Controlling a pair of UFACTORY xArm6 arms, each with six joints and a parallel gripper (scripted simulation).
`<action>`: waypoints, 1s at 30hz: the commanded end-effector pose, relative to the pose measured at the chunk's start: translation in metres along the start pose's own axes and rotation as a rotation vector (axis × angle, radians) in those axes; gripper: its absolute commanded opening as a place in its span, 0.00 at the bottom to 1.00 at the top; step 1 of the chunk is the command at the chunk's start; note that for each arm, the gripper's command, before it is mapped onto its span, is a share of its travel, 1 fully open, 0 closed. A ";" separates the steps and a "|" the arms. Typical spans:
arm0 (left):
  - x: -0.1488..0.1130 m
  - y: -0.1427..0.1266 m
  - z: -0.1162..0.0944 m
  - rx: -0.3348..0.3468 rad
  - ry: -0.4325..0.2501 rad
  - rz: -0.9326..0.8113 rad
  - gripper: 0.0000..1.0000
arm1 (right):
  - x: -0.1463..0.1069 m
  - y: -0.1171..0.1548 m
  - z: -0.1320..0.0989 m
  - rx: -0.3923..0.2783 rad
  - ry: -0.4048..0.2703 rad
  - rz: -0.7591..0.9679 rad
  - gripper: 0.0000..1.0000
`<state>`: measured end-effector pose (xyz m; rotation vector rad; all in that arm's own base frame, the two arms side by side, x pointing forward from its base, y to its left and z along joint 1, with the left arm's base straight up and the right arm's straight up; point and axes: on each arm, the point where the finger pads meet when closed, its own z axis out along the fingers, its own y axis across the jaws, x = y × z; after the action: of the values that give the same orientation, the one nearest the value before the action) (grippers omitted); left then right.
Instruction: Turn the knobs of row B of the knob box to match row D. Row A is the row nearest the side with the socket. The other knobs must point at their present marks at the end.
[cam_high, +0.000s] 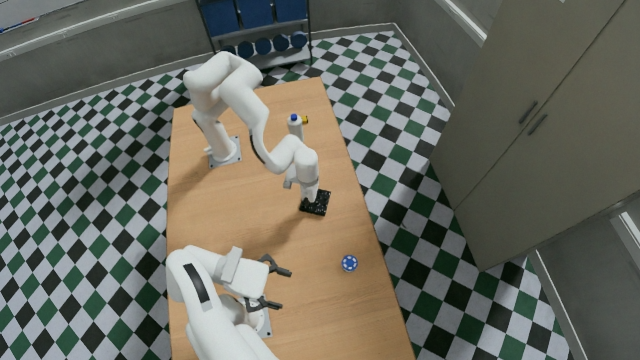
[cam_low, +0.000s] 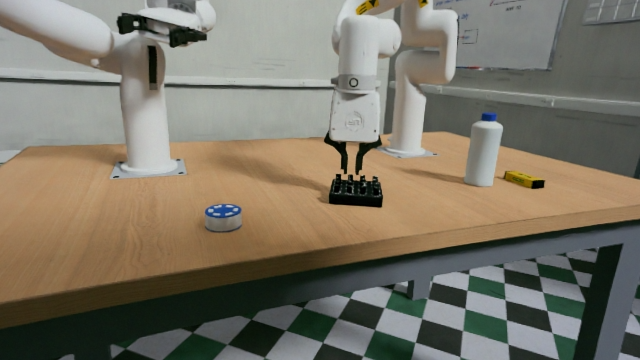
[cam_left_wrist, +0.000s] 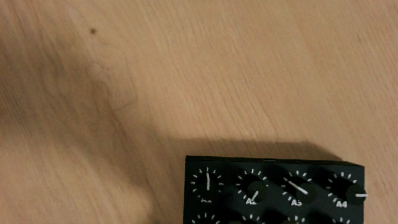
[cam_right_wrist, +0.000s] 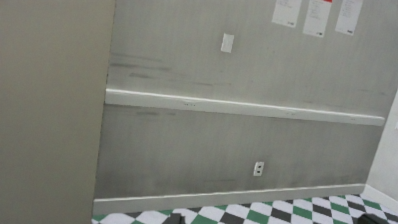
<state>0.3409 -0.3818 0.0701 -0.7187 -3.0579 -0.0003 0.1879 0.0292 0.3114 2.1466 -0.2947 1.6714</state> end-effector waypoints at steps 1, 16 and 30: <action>-0.002 -0.001 0.001 0.002 -0.005 0.000 0.21 | 0.001 0.000 0.000 0.000 -0.001 0.001 1.00; -0.002 -0.001 0.006 0.002 -0.005 0.000 0.21 | 0.001 0.000 0.000 0.000 -0.001 0.001 1.00; -0.002 -0.001 0.006 0.002 -0.005 0.000 0.21 | 0.001 0.000 0.000 0.000 -0.001 0.001 1.00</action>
<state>0.3409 -0.3820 0.0624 -0.7187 -3.0581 -0.0001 0.1879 0.0292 0.3114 2.1466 -0.2947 1.6714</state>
